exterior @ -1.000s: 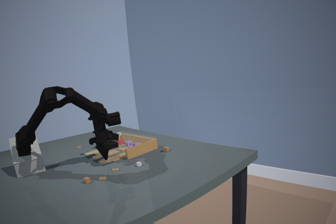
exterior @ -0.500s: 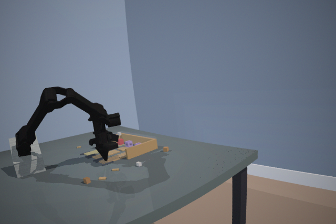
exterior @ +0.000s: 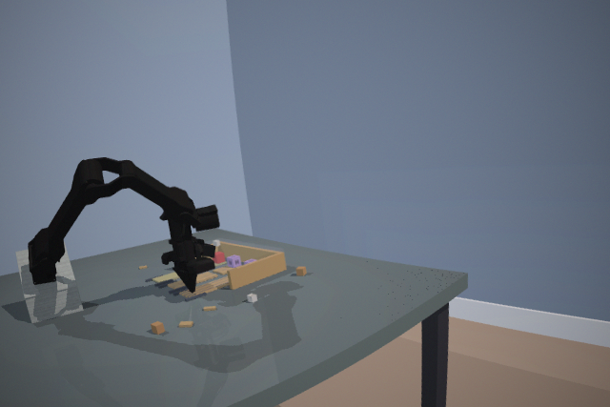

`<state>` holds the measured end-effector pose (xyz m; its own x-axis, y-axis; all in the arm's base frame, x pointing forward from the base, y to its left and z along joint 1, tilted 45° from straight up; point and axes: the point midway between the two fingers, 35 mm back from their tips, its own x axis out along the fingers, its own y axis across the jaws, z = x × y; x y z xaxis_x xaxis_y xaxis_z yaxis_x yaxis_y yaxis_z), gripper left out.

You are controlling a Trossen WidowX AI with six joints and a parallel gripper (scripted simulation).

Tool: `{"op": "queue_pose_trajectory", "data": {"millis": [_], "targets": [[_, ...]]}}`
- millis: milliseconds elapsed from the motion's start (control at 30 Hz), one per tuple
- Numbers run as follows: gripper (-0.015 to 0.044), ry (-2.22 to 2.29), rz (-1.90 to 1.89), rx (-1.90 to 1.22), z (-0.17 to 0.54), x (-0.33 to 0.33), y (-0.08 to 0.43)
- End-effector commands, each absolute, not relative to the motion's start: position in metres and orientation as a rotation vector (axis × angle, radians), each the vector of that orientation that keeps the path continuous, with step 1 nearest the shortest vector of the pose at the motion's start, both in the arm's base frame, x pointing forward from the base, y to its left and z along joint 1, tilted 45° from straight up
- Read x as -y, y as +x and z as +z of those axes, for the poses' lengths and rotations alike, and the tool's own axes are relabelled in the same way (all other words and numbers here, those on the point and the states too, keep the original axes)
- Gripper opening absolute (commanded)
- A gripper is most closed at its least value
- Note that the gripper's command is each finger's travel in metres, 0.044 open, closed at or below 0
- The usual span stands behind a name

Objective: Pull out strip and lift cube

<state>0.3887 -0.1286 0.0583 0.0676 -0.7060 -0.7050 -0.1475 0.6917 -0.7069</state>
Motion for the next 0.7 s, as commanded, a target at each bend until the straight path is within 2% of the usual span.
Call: {"op": "queue_pose_trajectory", "data": {"millis": [0,667], "targets": [[0.0000,-0.747,-0.482,-1.472,0.0572,0.1292,0.3890],[0.0000,-0.747,-0.482,-1.472,0.0558,0.1305,0.3901]]}}
